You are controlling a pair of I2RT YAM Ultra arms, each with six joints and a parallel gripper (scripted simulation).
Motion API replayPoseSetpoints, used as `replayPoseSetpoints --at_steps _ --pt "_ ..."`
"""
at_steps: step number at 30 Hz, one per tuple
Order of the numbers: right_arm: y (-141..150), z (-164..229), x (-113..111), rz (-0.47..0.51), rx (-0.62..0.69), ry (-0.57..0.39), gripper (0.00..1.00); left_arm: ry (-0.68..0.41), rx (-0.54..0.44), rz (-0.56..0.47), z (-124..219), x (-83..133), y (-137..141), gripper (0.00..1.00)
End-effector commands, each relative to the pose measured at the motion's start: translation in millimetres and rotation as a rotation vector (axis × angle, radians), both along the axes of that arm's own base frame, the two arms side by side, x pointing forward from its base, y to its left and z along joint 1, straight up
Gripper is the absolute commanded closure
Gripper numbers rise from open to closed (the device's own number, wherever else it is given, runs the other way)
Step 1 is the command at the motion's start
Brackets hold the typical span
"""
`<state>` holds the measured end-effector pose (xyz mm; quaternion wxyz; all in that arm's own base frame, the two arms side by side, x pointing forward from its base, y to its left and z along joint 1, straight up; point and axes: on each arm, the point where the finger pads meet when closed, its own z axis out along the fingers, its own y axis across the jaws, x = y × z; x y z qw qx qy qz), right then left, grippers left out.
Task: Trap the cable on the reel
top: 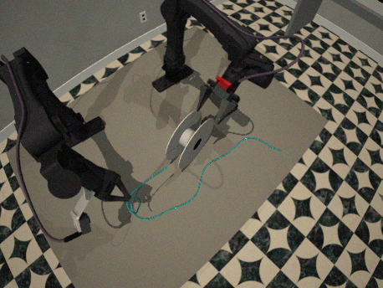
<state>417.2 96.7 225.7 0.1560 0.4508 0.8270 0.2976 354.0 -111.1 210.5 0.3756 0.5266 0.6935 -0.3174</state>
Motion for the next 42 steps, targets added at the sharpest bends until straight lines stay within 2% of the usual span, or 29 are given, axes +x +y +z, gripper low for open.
replayPoseSetpoints --at_steps 1,3,8,19,27,32,33,37,42 --pt "1 1 -2 0.012 -0.007 -0.014 1.0 -0.036 -0.019 -0.004 3 6 -4 0.25" --pt "2 19 4 0.012 -0.004 -0.049 1.0 -0.054 -0.017 -0.006 7 4 -4 0.25" --pt "2 12 2 0.013 -0.007 -0.027 1.0 -0.09 -0.013 -0.007 19 4 -5 0.25" --pt "3 8 0 0.015 -0.008 -0.024 1.0 -0.04 -0.018 -0.006 13 -7 -6 0.25" --pt "27 13 -10 0.004 0.0 -0.038 1.0 -0.045 -0.018 -0.007 13 -8 -6 0.25" --pt "18 25 -7 -0.019 0.002 -0.051 1.0 -0.071 -0.015 -0.007 19 -5 -5 0.25" --pt "30 19 -11 0.004 0.001 -0.043 1.0 -0.071 -0.015 -0.007 19 -5 -5 0.25" --pt "36 8 -18 0.004 -0.003 -0.02 1.0 -0.072 -0.015 -0.007 19 -5 -5 0.25" --pt "43 18 -17 0.0 0.004 -0.05 1.0 -0.074 -0.014 -0.007 19 -4 -5 0.25"
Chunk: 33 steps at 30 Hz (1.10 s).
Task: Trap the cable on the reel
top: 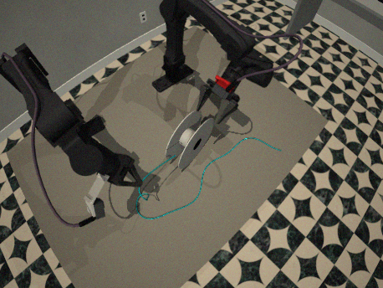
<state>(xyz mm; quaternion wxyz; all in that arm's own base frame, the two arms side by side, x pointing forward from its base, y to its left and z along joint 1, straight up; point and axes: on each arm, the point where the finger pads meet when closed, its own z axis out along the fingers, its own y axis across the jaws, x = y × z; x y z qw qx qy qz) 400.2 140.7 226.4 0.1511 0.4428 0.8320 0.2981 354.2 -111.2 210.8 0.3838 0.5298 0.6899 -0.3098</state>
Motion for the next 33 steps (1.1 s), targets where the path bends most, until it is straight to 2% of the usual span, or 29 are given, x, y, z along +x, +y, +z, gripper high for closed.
replayPoseSetpoints --at_steps 1,3,8,14,19,24,33 --pt "-3 15 0 -0.025 0.002 -0.044 1.0 -0.05 -0.016 -0.01 18 -4 -5 0.25" --pt "4 4 -6 -0.014 -0.003 -0.023 1.0 -0.051 -0.016 -0.01 18 -4 -5 0.25" --pt "19 14 -8 -0.017 0.005 -0.046 1.0 -0.053 -0.016 -0.01 18 -4 -5 0.25" --pt "10 8 -7 -0.036 -0.001 -0.03 1.0 -0.054 -0.016 -0.009 18 -3 -5 0.25" --pt "36 13 -15 -0.017 0.007 -0.046 1.0 -0.056 -0.015 -0.009 18 -3 -5 0.25" --pt "34 7 -15 -0.027 0.0 -0.029 1.0 -0.058 -0.015 -0.009 17 -3 -4 0.25" --pt "54 7 -25 -0.018 -0.001 -0.026 1.0 -0.058 -0.015 -0.009 17 -3 -4 0.25"
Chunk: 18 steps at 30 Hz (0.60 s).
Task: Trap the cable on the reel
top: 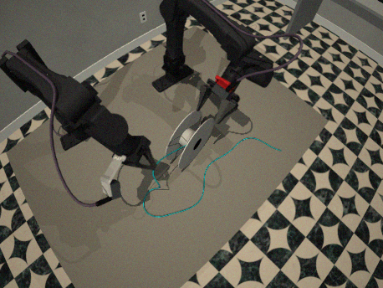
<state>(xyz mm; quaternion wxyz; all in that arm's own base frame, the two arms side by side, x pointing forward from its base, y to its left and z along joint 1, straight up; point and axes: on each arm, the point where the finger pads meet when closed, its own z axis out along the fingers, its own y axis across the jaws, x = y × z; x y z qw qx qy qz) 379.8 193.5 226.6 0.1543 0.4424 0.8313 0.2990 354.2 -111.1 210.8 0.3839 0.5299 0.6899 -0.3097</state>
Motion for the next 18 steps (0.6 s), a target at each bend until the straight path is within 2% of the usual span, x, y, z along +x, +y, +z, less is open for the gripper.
replayPoseSetpoints --at_steps 1,5,7,18 --pt "-2 6 -5 -0.021 -0.002 -0.016 1.0 -0.057 -0.015 -0.009 17 -3 -4 0.25" --pt "-10 22 5 -0.025 0.002 -0.048 1.0 -0.056 -0.015 -0.009 16 -3 -4 0.25" --pt "-10 19 5 -0.025 -0.003 -0.036 1.0 -0.055 -0.015 -0.009 15 -3 -4 0.25" --pt "-2 12 0 -0.002 -0.009 -0.022 1.0 -0.06 -0.015 -0.009 18 -1 -4 0.25"
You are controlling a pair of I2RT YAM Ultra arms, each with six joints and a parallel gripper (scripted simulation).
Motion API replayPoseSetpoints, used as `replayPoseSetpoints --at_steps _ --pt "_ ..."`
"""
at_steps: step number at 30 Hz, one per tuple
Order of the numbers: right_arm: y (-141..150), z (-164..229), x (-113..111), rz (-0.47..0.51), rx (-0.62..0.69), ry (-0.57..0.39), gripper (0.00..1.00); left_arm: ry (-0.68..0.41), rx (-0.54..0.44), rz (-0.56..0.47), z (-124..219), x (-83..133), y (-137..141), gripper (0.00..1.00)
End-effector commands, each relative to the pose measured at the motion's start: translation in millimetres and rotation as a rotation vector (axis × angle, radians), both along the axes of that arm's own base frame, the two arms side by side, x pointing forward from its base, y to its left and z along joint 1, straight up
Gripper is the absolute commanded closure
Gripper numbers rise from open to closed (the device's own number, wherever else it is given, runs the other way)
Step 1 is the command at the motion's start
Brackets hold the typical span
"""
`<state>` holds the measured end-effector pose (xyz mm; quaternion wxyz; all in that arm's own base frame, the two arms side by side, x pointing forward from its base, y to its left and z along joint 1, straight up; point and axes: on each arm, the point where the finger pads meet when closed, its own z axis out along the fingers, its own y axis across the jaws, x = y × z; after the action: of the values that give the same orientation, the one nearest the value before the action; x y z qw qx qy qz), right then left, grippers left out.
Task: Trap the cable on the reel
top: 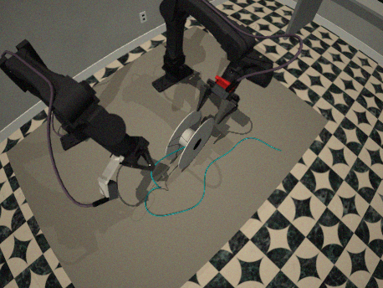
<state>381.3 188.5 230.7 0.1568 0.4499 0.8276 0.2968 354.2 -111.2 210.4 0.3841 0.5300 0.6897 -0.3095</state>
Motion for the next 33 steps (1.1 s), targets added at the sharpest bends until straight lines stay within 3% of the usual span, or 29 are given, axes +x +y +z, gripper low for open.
replayPoseSetpoints --at_steps 1,7,16,30,33 --pt "4 8 -2 0.013 -0.006 -0.023 1.0 -0.062 -0.014 -0.009 19 -2 -4 0.25" --pt "29 10 -4 0.002 0.006 -0.029 1.0 -0.066 -0.014 -0.009 22 -1 -4 0.25" --pt "14 8 0 -0.006 -0.01 -0.019 1.0 -0.072 -0.013 -0.009 25 0 -3 0.25" --pt "22 5 -11 0.014 -0.01 -0.016 1.0 -0.07 -0.013 -0.009 27 0 -3 0.25" --pt "35 3 -9 0.002 -0.002 -0.014 1.0 -0.06 -0.014 -0.008 24 -1 -3 0.25"
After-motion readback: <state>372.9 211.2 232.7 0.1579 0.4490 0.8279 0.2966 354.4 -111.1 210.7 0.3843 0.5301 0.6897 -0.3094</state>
